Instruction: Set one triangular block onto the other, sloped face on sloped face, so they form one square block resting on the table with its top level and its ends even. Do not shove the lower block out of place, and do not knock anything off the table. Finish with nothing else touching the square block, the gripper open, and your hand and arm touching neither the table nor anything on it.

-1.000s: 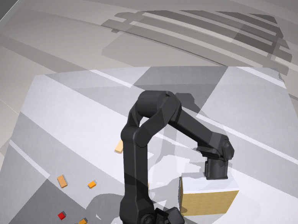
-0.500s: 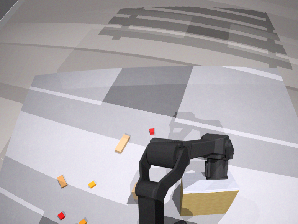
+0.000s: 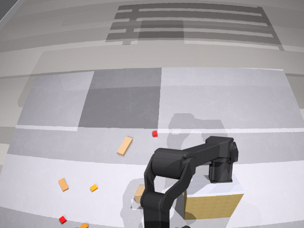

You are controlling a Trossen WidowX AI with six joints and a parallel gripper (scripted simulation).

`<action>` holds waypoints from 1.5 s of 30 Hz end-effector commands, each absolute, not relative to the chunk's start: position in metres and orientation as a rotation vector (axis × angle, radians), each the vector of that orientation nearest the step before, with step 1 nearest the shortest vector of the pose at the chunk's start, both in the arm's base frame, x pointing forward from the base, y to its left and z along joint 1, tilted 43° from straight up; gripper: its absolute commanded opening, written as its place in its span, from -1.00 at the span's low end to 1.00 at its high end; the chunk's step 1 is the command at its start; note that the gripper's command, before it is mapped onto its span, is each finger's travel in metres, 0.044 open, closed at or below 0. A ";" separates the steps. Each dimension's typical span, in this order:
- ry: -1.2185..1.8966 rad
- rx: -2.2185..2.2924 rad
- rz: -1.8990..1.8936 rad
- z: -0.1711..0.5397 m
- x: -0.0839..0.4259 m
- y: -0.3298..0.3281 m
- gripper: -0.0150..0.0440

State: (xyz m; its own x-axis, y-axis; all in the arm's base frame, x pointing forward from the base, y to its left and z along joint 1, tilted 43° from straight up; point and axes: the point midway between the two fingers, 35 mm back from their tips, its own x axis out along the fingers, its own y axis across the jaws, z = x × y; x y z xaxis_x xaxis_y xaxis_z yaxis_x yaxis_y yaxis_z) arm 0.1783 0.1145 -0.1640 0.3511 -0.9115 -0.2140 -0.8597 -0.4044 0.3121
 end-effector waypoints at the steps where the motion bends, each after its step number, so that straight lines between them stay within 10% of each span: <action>1: -1.627 2.455 -0.542 -0.164 0.178 0.114 0.75; 4: -1.627 2.455 -0.542 -0.164 0.178 0.114 1.00; 27: -1.573 2.471 -0.577 -0.094 0.175 0.178 1.00; 37: -3.387 2.105 0.178 -0.100 0.179 0.116 1.00; 45: -3.979 -0.117 1.686 -0.105 0.192 0.102 1.00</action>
State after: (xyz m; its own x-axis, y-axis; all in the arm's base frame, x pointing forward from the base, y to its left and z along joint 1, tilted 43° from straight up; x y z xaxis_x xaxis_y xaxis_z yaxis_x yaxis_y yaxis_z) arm 0.1824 0.1197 -0.1019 -0.1755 -0.7855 -0.5935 -0.7312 0.5077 -0.4557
